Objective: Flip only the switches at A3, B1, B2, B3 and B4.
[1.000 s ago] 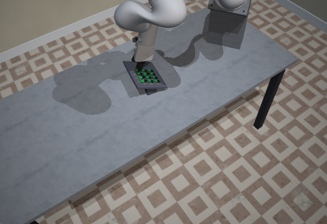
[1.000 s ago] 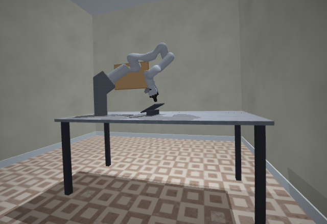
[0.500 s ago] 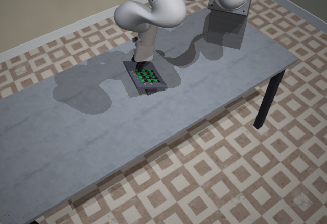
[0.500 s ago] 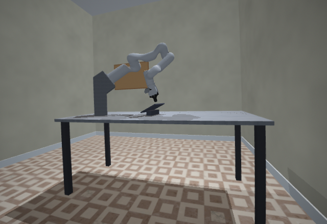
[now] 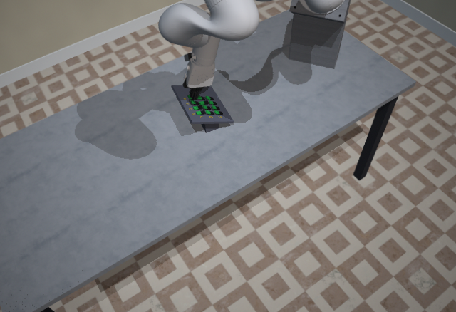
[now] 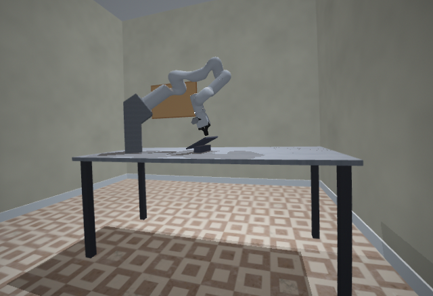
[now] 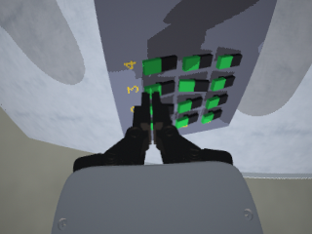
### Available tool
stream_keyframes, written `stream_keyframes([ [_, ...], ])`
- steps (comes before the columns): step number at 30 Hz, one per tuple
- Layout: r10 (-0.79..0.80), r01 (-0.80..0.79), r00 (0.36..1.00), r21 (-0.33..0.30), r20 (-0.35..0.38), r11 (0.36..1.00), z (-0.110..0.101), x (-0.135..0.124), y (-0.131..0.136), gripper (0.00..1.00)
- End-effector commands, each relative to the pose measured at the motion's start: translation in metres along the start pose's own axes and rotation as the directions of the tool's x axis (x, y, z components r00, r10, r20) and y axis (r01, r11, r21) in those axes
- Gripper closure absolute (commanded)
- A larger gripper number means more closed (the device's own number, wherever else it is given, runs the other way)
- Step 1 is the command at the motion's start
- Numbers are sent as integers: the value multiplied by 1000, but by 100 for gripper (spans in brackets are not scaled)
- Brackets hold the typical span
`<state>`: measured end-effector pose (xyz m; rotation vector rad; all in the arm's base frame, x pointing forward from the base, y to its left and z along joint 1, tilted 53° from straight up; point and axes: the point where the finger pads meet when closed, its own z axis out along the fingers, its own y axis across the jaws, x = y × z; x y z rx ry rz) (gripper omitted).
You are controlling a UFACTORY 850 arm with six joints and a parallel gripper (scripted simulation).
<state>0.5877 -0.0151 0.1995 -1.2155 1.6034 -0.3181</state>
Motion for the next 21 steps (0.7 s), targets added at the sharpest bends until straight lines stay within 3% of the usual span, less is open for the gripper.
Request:
stream_keyframes([
  [1, 0, 0, 1000, 1, 0, 1000, 10, 0, 0, 100],
  [21, 0, 0, 1000, 1, 0, 1000, 17, 0, 0, 100],
])
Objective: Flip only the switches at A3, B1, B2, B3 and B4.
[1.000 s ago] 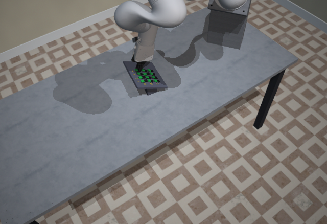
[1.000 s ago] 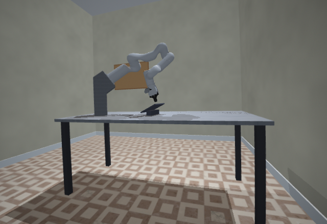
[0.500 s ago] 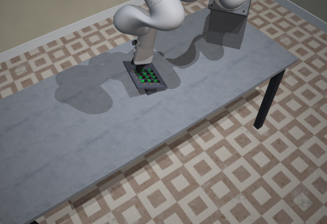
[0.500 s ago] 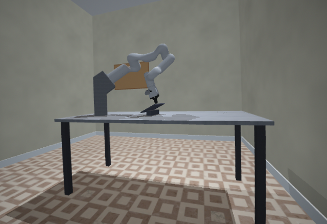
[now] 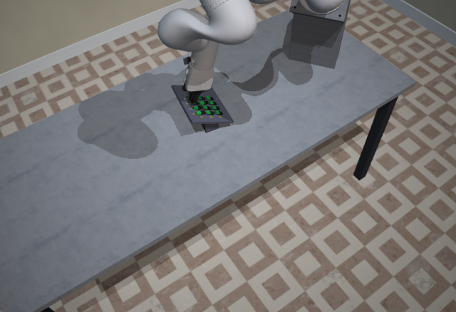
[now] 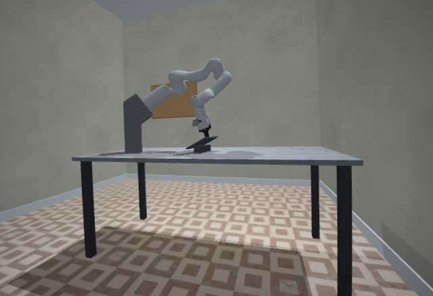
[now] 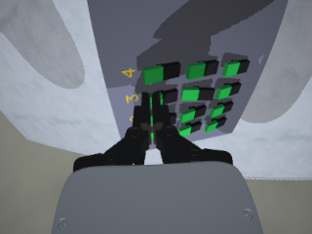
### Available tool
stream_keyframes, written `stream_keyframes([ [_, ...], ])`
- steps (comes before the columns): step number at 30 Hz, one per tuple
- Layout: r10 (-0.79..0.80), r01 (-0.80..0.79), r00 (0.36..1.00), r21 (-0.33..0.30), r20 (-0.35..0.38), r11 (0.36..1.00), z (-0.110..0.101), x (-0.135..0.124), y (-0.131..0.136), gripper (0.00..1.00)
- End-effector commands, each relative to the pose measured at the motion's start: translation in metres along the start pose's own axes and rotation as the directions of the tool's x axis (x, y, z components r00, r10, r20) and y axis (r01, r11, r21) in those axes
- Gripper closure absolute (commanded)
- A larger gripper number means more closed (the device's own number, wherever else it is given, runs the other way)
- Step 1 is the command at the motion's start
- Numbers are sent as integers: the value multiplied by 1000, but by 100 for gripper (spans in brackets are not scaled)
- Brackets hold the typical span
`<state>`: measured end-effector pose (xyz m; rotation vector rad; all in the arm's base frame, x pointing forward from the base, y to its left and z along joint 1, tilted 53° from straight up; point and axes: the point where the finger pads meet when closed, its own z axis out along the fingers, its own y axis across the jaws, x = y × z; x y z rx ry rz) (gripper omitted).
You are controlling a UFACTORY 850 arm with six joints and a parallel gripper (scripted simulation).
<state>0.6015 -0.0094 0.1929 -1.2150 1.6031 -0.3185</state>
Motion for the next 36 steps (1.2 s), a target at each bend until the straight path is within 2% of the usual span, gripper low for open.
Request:
stream_keyframes([
  [1, 0, 0, 1000, 0, 0, 1000, 1, 0, 0, 100],
  [27, 0, 0, 1000, 0, 0, 1000, 4, 0, 0, 100],
  [36, 0, 0, 1000, 0, 0, 1000, -10, 0, 0, 100],
])
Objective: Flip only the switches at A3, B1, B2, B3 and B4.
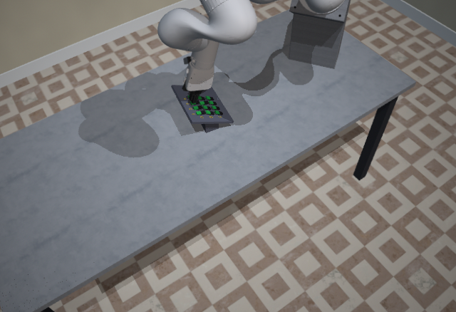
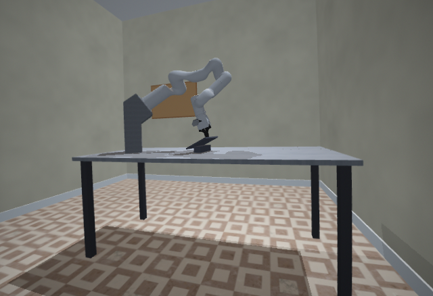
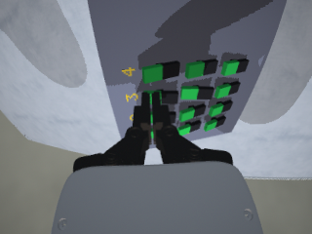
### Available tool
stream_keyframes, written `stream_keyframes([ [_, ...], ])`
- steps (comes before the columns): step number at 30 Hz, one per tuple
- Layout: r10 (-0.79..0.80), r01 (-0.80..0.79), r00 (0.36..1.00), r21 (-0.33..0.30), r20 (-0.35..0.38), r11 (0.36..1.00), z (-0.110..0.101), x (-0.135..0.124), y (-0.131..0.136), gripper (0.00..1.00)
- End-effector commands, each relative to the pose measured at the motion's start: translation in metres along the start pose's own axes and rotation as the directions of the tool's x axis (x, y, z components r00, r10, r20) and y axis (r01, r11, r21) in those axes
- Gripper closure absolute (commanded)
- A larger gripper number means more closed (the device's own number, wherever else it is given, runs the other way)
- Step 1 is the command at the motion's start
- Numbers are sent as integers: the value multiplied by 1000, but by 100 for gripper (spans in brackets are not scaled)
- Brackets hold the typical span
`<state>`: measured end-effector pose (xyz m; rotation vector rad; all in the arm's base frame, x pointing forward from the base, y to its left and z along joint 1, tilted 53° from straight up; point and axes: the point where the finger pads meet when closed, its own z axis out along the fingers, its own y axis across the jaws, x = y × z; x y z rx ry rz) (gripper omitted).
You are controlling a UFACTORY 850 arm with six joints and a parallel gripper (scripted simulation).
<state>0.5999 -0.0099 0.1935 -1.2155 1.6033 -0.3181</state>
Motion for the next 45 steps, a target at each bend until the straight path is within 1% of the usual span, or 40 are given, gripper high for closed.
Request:
stream_keyframes([
  [1, 0, 0, 1000, 1, 0, 1000, -11, 0, 0, 100],
  [7, 0, 0, 1000, 1, 0, 1000, -22, 0, 0, 100],
  [21, 0, 0, 1000, 1, 0, 1000, -23, -1, 0, 100],
  [23, 0, 0, 1000, 0, 0, 1000, -22, -12, 8, 100],
  [26, -1, 1, 1000, 0, -1, 1000, -19, -45, 31, 100],
  [28, -1, 1, 1000, 0, -1, 1000, -18, -55, 39, 100],
  [45, 0, 0, 1000, 1, 0, 1000, -16, -58, 39, 100],
])
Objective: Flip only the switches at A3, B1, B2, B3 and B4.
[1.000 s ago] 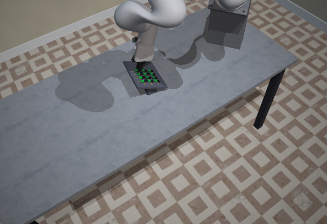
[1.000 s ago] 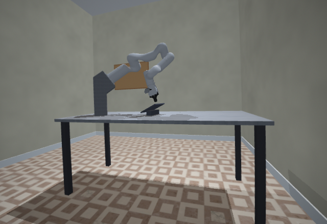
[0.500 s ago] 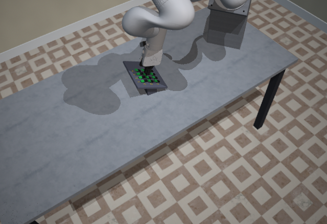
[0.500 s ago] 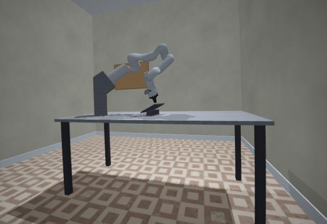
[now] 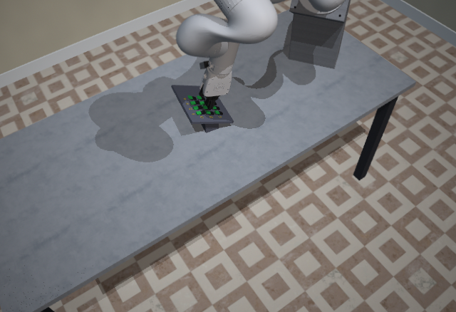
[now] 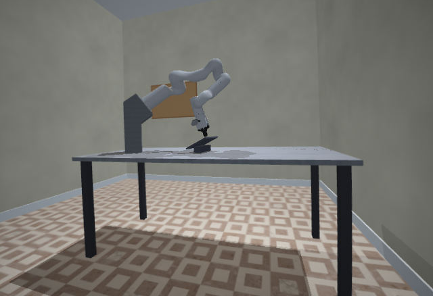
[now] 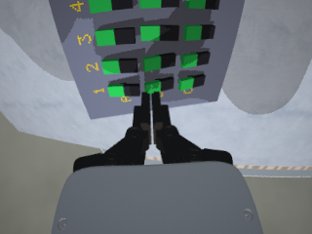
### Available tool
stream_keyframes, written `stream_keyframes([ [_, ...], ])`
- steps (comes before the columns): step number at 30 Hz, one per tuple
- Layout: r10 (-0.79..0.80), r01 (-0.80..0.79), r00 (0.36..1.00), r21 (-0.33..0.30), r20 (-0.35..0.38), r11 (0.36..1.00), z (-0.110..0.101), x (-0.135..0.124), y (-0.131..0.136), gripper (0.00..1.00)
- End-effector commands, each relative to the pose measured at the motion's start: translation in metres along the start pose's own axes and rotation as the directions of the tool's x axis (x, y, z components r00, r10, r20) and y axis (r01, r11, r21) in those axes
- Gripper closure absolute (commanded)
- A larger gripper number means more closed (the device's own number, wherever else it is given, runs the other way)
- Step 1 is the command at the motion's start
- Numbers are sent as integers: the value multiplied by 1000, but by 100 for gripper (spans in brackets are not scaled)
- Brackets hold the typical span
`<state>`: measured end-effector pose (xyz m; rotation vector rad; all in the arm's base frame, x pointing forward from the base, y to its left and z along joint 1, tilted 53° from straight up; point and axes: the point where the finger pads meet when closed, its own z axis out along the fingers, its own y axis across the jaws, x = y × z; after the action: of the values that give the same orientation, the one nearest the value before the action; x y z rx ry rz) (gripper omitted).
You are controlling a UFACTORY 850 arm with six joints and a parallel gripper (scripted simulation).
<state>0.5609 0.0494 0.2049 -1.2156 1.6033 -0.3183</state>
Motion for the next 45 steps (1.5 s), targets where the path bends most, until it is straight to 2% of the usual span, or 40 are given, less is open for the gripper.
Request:
stream_keyframes([
  [1, 0, 0, 1000, 1, 0, 1000, 0, 0, 0, 100],
  [25, 0, 0, 1000, 1, 0, 1000, 0, 0, 0, 100],
  [35, 0, 0, 1000, 1, 0, 1000, 18, 0, 0, 100],
  [45, 0, 0, 1000, 1, 0, 1000, 23, 0, 0, 100],
])
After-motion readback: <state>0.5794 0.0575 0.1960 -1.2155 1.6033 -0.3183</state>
